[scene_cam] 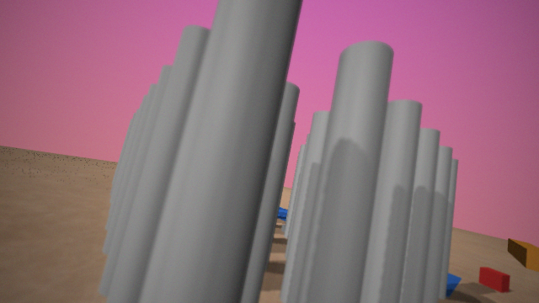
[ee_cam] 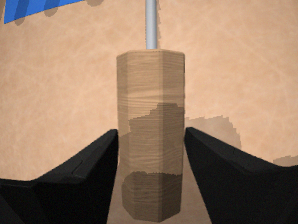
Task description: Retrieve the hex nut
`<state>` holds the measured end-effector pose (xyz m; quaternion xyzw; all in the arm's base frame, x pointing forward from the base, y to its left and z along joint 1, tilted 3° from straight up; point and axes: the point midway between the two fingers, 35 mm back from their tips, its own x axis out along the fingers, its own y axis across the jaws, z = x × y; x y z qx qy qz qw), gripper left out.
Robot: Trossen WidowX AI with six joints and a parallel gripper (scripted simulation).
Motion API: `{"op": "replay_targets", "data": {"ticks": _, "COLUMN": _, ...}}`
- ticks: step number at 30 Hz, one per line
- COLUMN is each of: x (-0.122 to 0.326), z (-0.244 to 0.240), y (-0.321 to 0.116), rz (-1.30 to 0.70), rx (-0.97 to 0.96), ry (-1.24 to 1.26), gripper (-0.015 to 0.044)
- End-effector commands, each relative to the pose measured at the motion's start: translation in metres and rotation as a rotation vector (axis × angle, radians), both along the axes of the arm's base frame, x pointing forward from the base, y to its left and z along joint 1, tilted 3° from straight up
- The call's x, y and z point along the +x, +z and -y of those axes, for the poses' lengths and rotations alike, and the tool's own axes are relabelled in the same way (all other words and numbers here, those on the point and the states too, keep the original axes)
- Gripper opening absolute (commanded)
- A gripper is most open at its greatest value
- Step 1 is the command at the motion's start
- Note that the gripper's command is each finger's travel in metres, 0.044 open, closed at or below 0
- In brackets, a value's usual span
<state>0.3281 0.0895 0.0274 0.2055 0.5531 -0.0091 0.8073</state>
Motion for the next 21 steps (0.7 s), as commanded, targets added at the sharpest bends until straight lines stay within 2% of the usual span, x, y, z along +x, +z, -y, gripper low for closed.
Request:
{"op": "replay_targets", "data": {"ticks": 1, "x": -0.004, "z": 0.000, "y": 0.000, "rz": -0.001, "rx": 0.001, "ry": -0.005, "gripper": 0.0000}}
{"op": "replay_targets", "data": {"ticks": 21, "x": -0.018, "z": -0.005, "y": 0.000, "rz": -0.006, "rx": 0.002, "ry": -0.003, "gripper": 0.0000}}
